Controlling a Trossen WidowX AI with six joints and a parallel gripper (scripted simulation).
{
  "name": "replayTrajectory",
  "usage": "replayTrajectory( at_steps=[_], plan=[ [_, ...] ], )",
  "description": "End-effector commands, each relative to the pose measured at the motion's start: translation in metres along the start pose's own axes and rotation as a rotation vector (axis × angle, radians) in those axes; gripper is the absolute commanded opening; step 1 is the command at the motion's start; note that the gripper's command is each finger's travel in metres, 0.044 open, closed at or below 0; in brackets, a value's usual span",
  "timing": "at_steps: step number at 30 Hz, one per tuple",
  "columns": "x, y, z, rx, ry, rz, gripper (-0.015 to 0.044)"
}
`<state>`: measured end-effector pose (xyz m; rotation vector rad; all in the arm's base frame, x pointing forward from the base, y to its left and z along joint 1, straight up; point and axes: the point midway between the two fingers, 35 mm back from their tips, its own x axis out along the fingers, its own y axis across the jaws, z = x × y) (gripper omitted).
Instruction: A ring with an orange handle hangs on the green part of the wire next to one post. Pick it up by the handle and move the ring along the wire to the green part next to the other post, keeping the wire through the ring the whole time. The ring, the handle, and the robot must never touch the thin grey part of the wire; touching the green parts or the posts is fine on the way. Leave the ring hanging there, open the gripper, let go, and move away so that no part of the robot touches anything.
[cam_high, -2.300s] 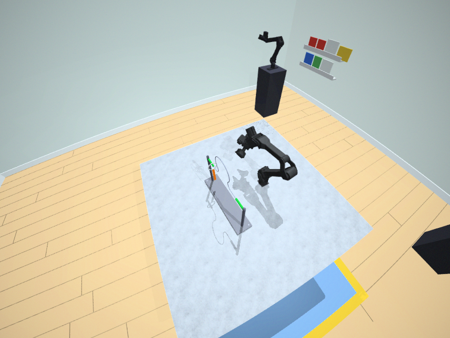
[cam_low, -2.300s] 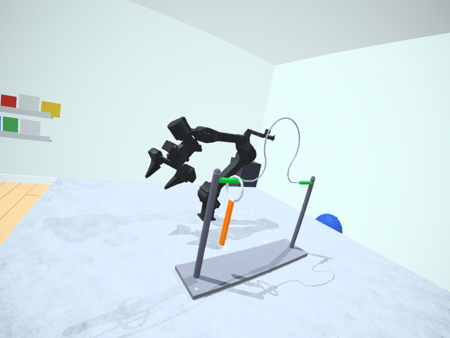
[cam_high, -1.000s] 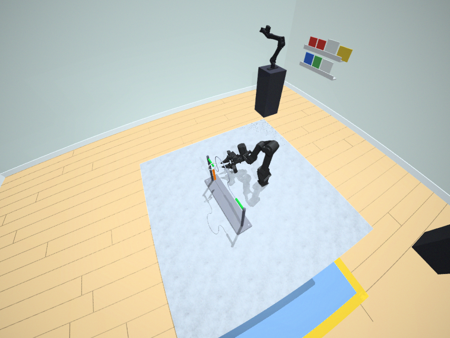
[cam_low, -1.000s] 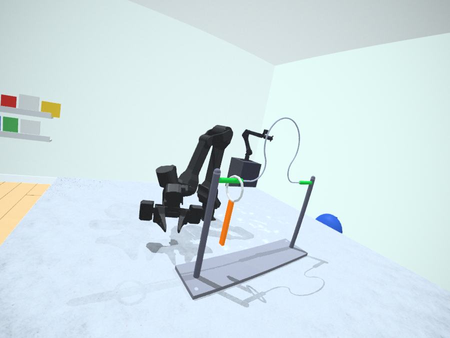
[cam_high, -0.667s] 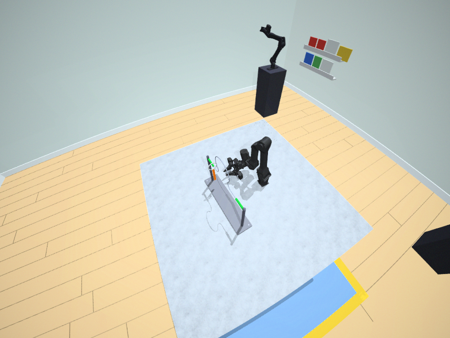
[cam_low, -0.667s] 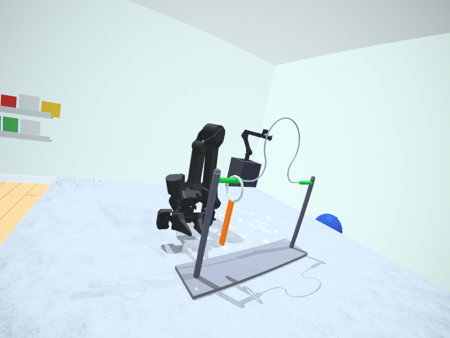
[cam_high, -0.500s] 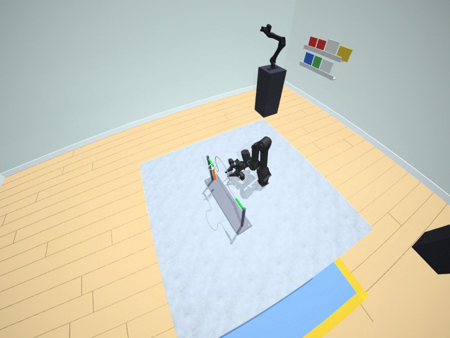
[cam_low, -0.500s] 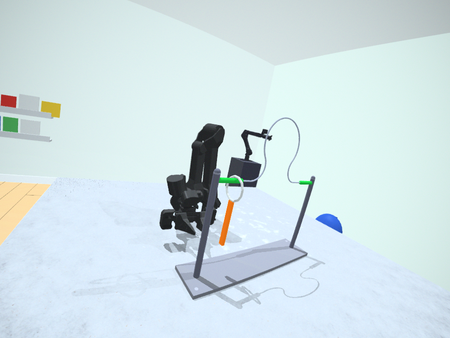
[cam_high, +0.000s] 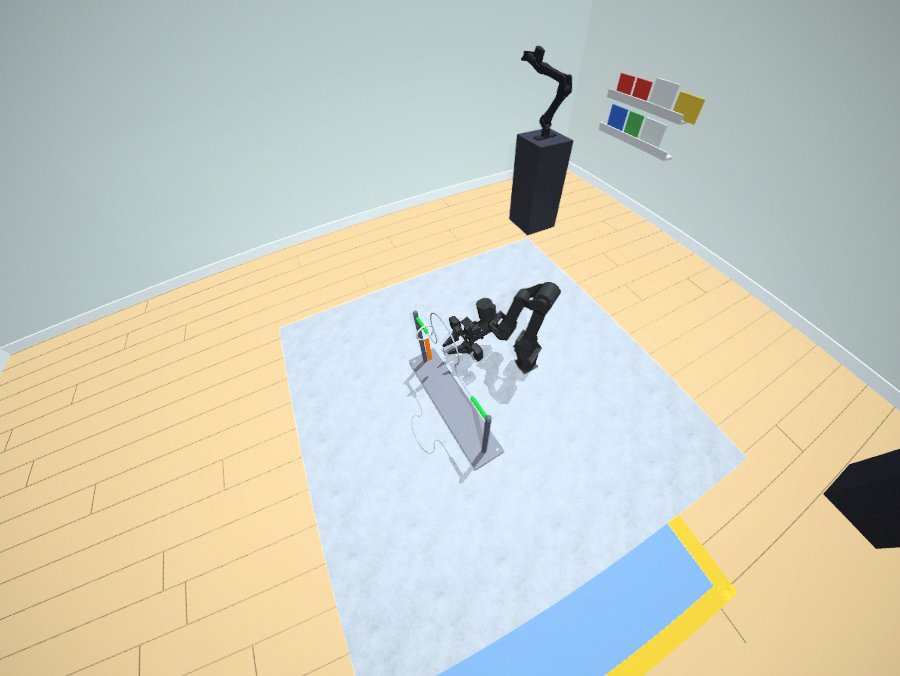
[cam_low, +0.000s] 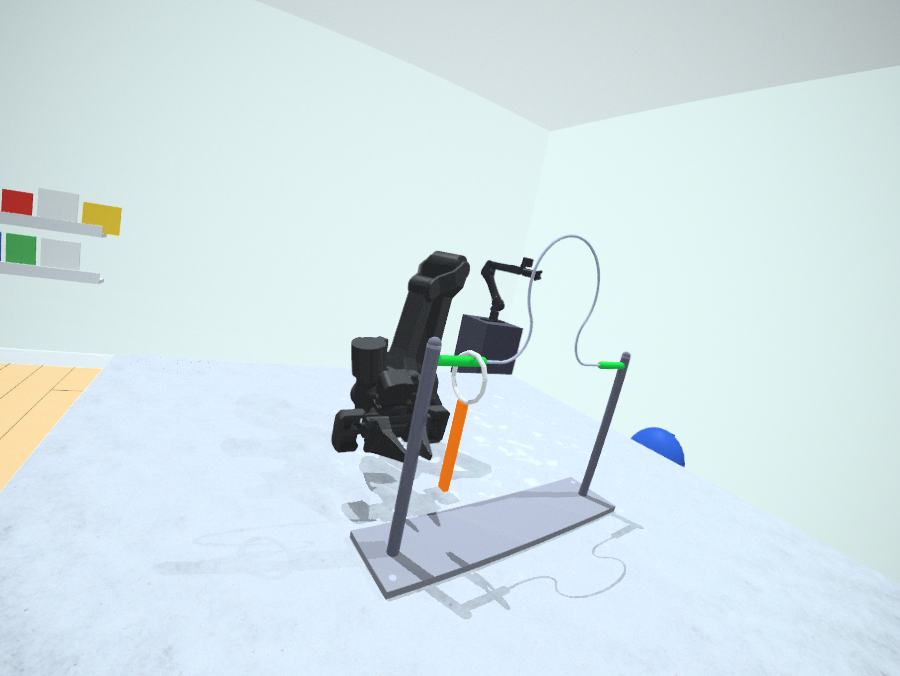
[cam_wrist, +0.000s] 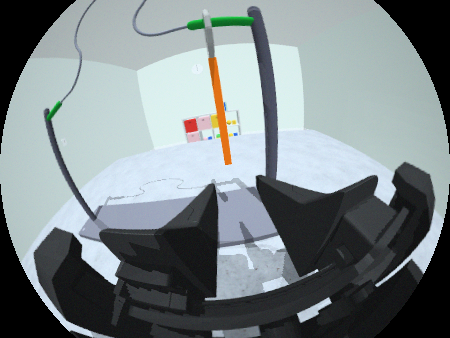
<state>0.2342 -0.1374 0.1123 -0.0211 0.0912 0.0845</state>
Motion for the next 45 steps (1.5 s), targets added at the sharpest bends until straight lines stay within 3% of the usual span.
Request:
replayTrajectory(
  at_steps=[1, 45],
  plan=[
    [0.012, 0.001, 0.018, 0.003, -0.013, -0.006, 0.0160],
    [0.069, -0.002, 0.021, 0.002, -0.015, -0.006, 0.0160]
  ],
)
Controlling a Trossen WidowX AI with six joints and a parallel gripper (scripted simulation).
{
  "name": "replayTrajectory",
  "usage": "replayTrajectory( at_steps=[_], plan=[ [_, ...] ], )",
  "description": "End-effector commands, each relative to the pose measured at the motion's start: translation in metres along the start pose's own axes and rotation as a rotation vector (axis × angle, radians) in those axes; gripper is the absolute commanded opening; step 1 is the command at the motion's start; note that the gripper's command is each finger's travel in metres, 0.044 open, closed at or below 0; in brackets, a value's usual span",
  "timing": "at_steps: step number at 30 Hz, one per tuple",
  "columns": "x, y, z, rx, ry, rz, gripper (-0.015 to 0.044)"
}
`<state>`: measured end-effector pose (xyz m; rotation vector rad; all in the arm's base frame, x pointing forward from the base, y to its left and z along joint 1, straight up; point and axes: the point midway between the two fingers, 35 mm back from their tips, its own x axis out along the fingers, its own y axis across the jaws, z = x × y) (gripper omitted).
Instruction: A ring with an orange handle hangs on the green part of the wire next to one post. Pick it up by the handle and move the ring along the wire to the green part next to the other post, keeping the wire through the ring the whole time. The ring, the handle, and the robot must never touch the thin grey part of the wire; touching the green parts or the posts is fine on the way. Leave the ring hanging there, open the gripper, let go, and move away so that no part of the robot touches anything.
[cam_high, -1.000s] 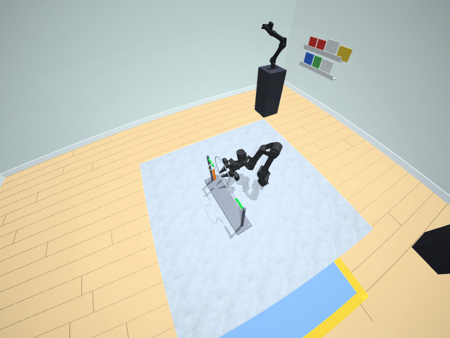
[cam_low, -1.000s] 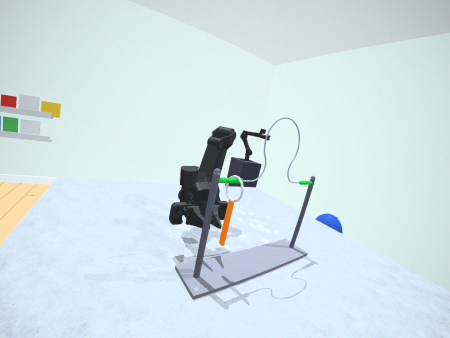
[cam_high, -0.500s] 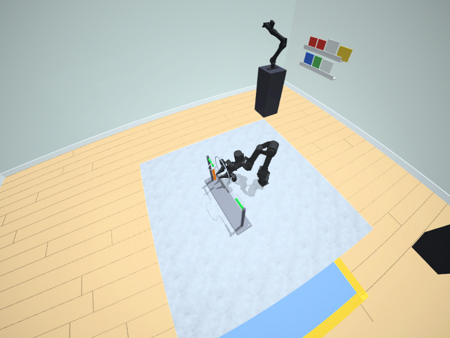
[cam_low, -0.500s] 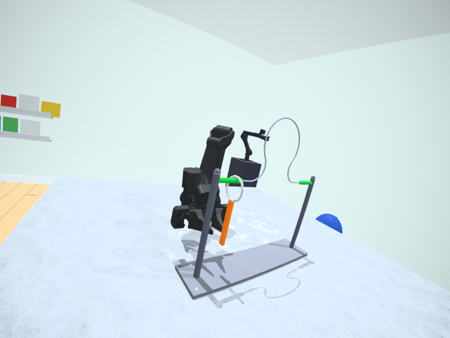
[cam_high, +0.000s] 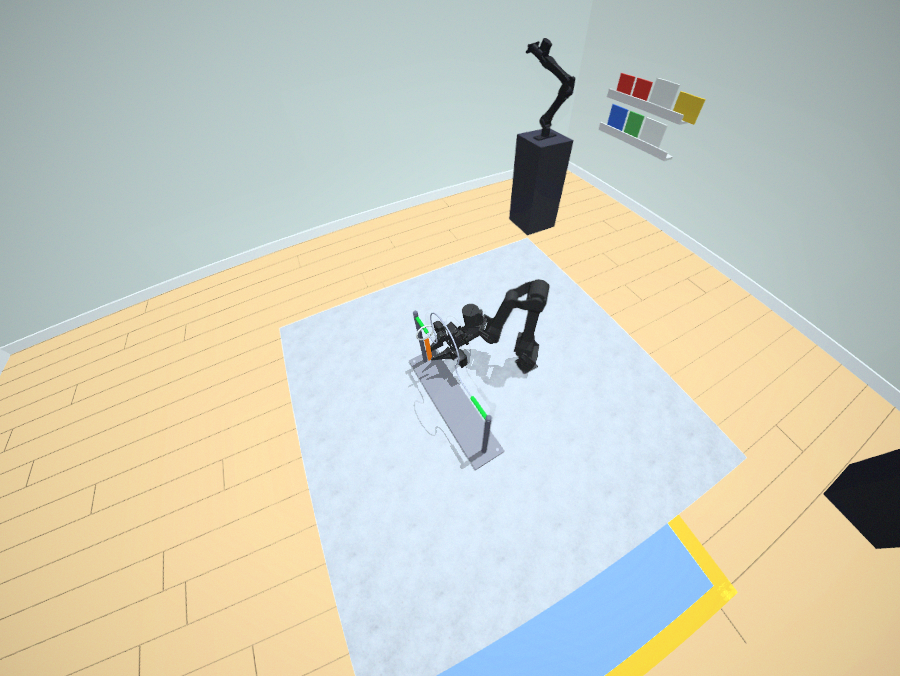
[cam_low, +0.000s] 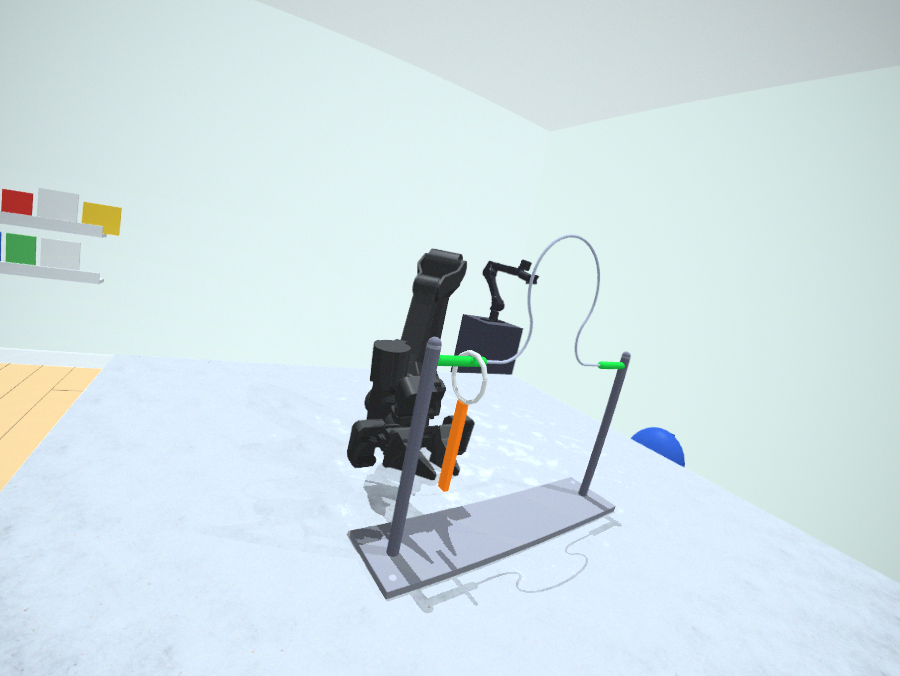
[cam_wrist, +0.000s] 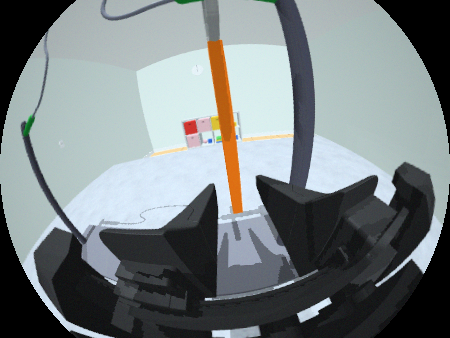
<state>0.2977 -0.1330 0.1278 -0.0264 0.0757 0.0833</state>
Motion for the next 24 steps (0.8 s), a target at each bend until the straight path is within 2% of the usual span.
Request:
replayTrajectory(
  at_steps=[1, 12, 24],
  plan=[
    [0.008, -0.001, -0.001, 0.008, 0.000, -0.004, 0.0160],
    [0.026, 0.002, -0.001, 0.009, -0.004, -0.004, 0.0160],
    [0.027, 0.002, -0.001, 0.009, -0.005, -0.004, 0.0160]
  ],
)
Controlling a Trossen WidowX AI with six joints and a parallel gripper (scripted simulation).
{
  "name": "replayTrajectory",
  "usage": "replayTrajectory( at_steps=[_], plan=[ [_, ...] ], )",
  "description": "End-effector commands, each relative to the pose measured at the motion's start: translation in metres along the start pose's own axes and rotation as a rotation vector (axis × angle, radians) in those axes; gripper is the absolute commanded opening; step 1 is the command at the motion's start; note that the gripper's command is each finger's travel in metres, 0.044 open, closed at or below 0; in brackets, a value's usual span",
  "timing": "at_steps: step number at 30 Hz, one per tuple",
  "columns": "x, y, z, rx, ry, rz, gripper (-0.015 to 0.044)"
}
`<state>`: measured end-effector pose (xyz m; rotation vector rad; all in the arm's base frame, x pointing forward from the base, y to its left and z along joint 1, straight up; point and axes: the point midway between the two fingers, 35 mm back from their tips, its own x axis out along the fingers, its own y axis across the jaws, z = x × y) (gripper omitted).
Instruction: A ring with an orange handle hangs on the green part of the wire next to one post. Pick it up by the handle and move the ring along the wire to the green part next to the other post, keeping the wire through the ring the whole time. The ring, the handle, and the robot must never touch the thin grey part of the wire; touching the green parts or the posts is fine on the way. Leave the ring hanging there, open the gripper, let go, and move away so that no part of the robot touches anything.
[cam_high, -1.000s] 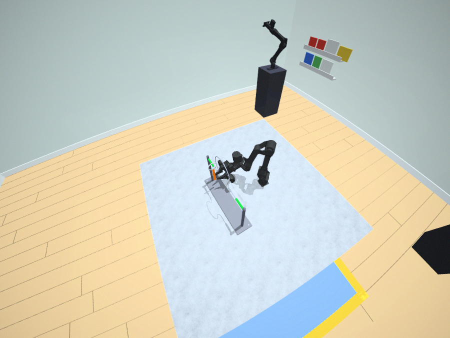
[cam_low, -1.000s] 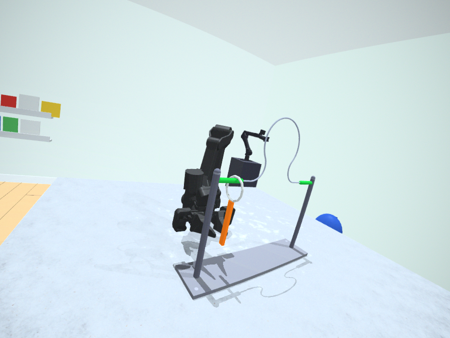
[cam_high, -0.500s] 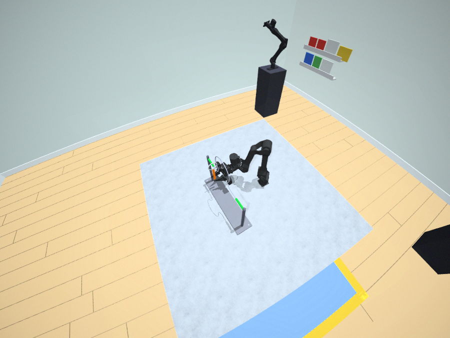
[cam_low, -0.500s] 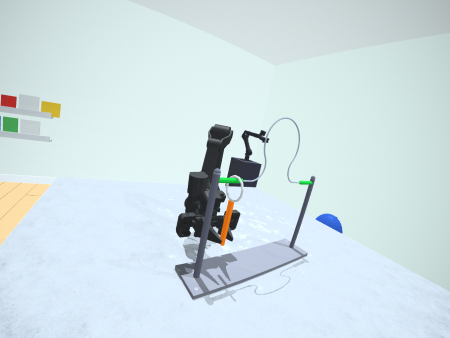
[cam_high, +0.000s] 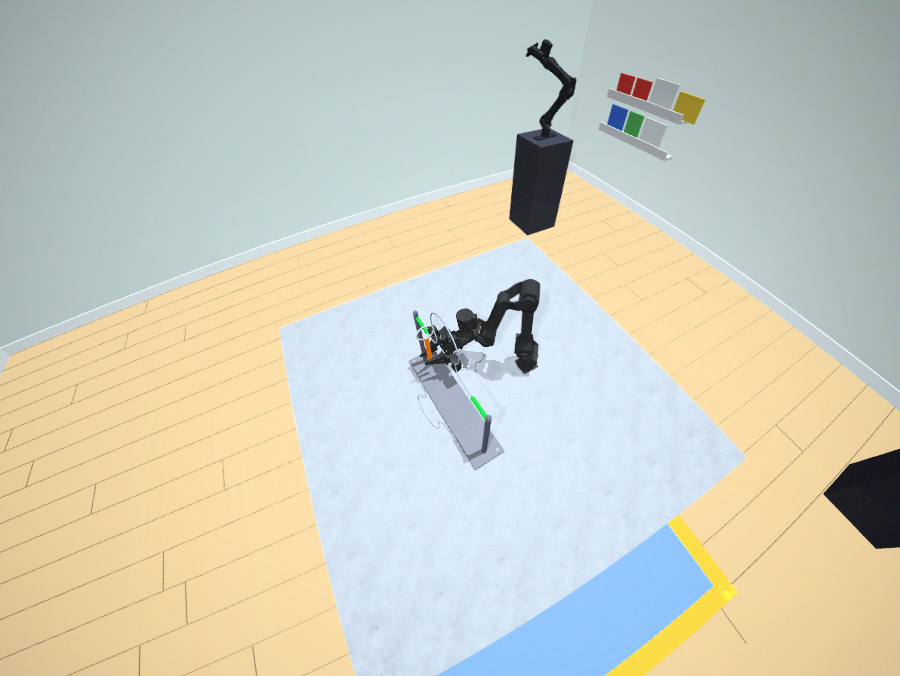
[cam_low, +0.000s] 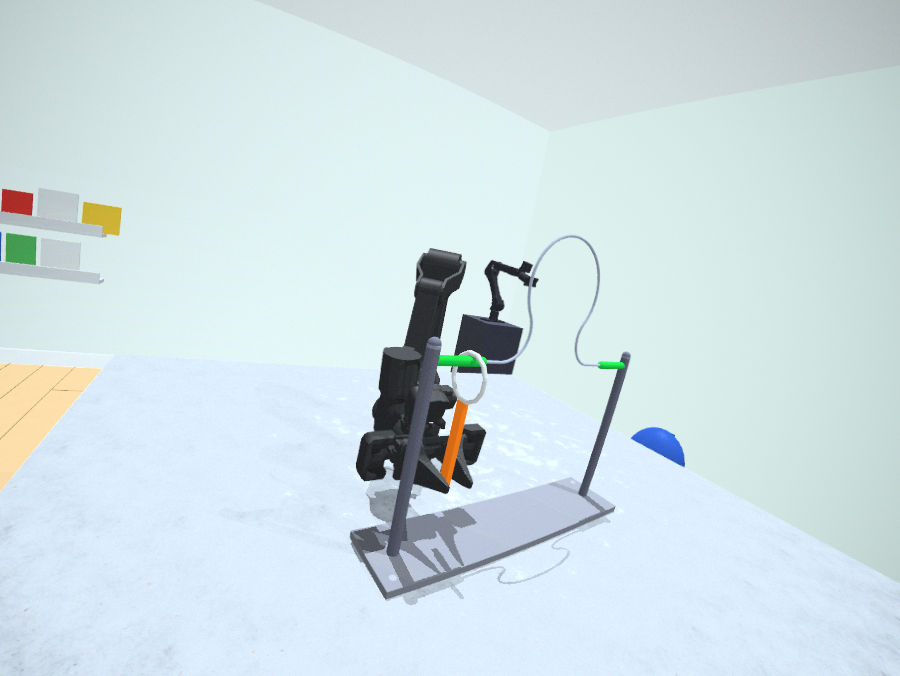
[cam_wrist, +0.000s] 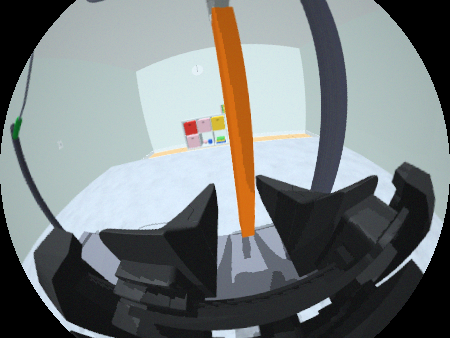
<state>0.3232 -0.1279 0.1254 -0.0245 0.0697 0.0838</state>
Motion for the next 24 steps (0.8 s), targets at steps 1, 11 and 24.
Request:
replayTrajectory(
  at_steps=[1, 11, 24],
  plan=[
    [0.0006, -0.0009, -0.0007, 0.007, 0.001, -0.005, 0.0160],
    [0.0006, -0.0009, -0.0007, 0.007, 0.001, -0.005, 0.0160],
    [0.0004, 0.0000, -0.0007, 0.002, 0.001, 0.000, -0.0150]
  ],
)
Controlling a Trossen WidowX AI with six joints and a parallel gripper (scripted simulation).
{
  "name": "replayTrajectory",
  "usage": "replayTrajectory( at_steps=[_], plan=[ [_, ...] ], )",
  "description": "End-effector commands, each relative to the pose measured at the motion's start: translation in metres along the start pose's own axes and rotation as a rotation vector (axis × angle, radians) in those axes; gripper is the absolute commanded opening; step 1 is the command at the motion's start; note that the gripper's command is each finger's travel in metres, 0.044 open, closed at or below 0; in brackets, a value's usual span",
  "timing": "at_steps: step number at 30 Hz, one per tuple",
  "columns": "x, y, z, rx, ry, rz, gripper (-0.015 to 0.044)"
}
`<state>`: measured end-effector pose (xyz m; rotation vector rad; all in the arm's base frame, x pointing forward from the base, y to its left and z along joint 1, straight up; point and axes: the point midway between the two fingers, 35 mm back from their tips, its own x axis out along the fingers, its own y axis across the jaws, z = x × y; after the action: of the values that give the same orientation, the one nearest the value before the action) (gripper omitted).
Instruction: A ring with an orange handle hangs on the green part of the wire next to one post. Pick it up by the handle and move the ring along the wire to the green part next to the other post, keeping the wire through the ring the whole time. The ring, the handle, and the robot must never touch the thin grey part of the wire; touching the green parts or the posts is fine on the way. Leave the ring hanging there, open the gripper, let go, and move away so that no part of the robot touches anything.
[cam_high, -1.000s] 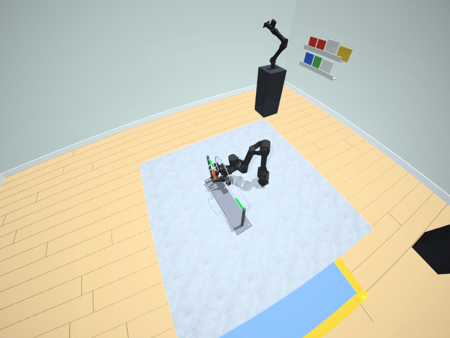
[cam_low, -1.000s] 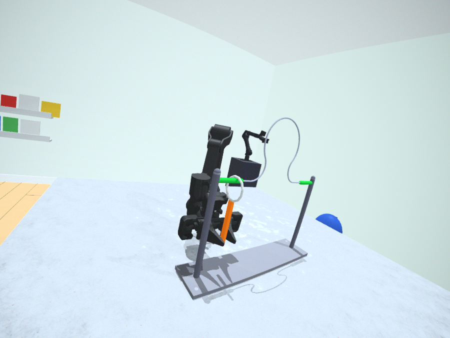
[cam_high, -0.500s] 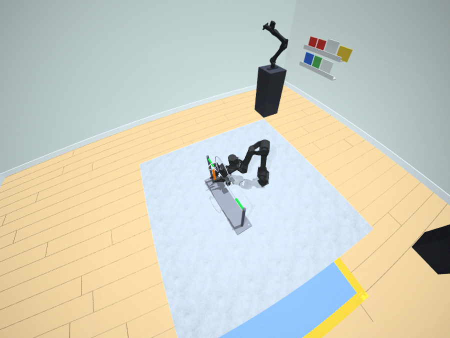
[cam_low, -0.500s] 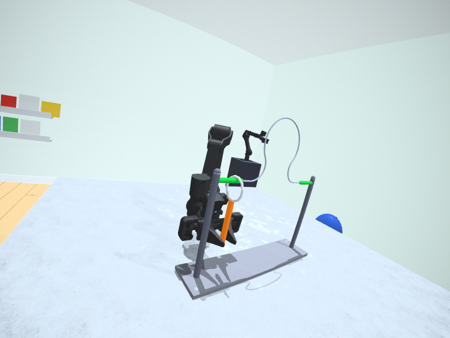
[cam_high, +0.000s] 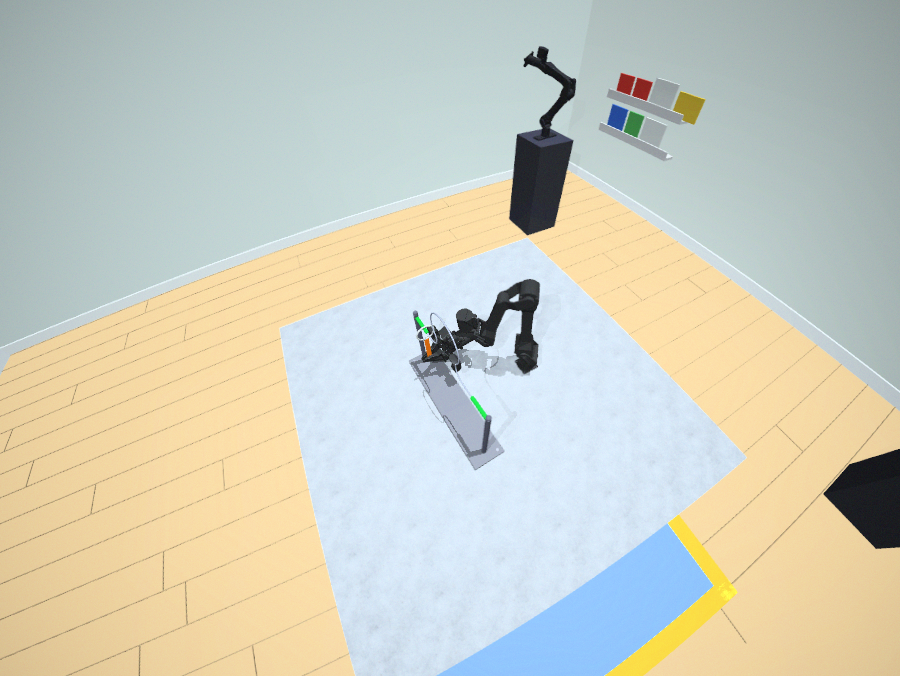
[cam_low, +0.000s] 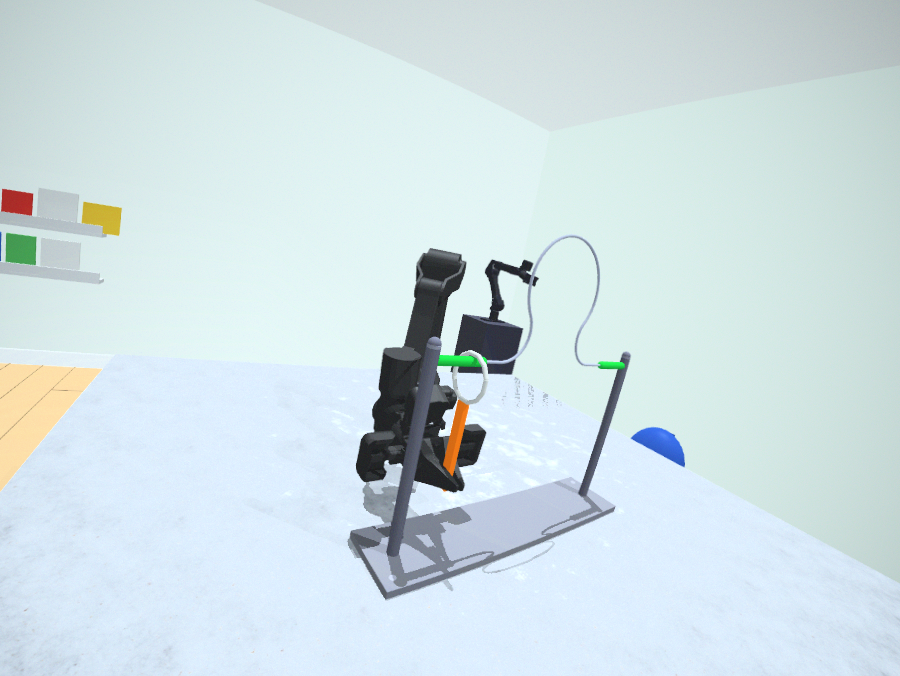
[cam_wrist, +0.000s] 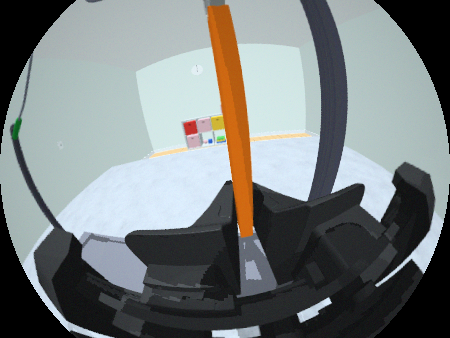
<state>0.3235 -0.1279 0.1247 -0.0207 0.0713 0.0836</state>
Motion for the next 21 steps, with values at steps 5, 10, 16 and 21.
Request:
replayTrajectory(
  at_steps=[5, 10, 16, 21],
  plan=[
    [0.000, 0.000, 0.000, -0.002, 0.000, 0.000, -0.0150],
    [0.000, 0.000, 0.002, -0.002, 0.000, 0.000, -0.0150],
    [-0.001, -0.002, 0.013, -0.001, 0.000, -0.004, -0.0150],
    [-0.001, -0.004, 0.020, 0.000, -0.001, -0.006, -0.0150]
  ],
)
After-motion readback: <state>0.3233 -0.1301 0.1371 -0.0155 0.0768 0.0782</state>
